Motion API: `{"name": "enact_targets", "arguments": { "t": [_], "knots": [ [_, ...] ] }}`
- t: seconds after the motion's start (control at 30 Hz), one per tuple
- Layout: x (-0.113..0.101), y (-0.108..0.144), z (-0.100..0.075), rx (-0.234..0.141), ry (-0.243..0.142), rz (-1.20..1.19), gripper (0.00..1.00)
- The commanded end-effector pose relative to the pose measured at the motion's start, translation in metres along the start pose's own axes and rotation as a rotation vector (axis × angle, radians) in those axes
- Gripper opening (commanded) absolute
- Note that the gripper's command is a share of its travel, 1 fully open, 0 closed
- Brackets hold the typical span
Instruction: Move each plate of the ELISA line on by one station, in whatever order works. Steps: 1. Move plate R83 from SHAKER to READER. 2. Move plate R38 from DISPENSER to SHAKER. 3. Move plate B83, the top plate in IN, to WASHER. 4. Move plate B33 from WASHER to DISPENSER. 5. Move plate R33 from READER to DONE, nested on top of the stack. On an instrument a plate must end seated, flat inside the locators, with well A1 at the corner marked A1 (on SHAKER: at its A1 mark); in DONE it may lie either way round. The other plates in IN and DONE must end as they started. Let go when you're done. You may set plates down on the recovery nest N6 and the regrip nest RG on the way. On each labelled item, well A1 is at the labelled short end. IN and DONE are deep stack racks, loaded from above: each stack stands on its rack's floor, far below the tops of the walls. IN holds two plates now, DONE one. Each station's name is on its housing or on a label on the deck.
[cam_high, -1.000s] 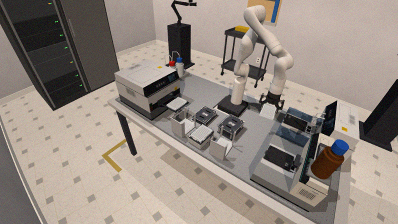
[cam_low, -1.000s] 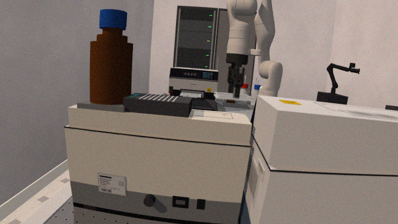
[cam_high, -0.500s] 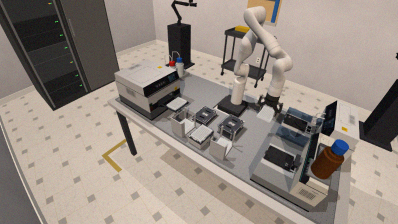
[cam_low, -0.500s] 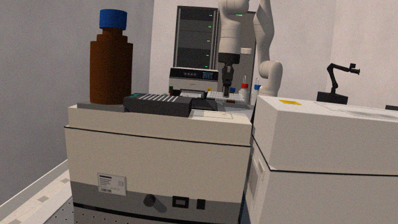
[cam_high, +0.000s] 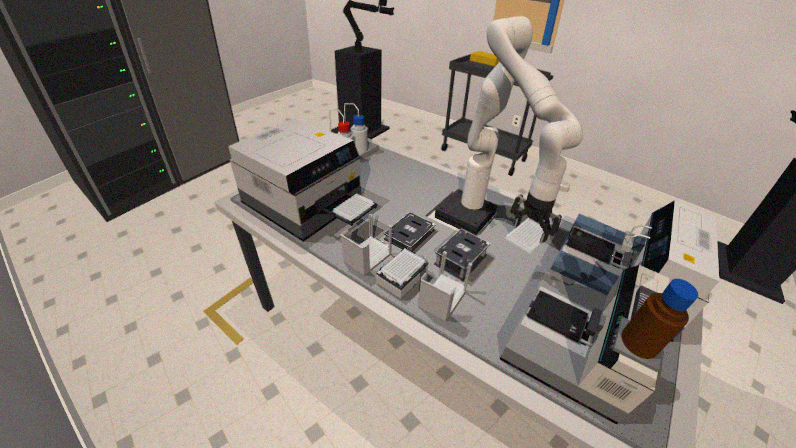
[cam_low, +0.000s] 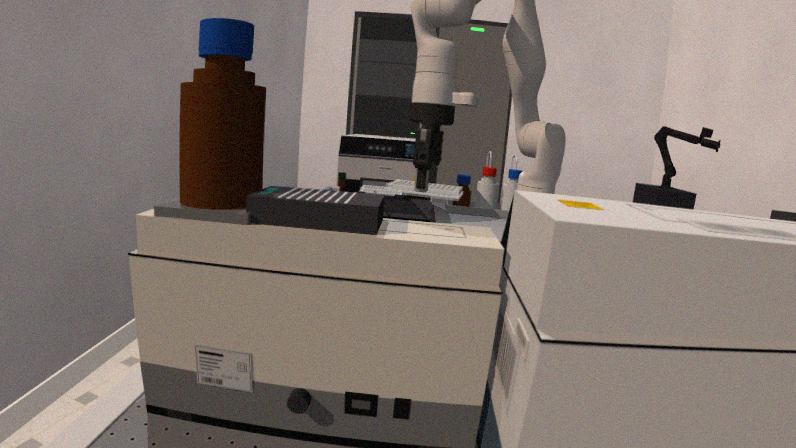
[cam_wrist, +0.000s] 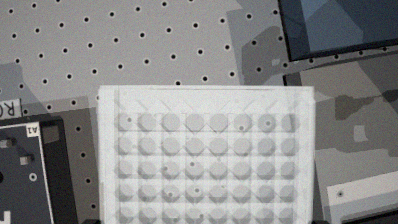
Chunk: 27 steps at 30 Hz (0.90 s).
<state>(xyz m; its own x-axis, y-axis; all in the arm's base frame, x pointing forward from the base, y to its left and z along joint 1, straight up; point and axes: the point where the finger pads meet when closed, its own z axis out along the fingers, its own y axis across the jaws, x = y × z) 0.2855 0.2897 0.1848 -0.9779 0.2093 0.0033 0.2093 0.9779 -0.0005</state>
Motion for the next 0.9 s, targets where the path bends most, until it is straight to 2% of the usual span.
{"name": "enact_targets", "arguments": {
  "t": [0.0, 0.07, 0.43, 0.5, 0.67, 0.87],
  "knots": [
    [0.0, 0.002, 0.001, 0.001, 0.008, 0.04, 0.94],
    [-0.001, 0.002, 0.001, 0.0, 0.007, 0.063, 0.94],
    [-0.039, 0.006, 0.001, 0.005, 0.007, 0.196, 0.94],
    [-0.039, 0.006, 0.001, 0.005, 0.007, 0.196, 0.94],
    [-0.055, 0.009, 0.001, 0.005, 0.007, 0.254, 0.94],
    [-0.056, 0.012, 0.001, 0.005, 0.006, 0.318, 0.94]
  ]
}}
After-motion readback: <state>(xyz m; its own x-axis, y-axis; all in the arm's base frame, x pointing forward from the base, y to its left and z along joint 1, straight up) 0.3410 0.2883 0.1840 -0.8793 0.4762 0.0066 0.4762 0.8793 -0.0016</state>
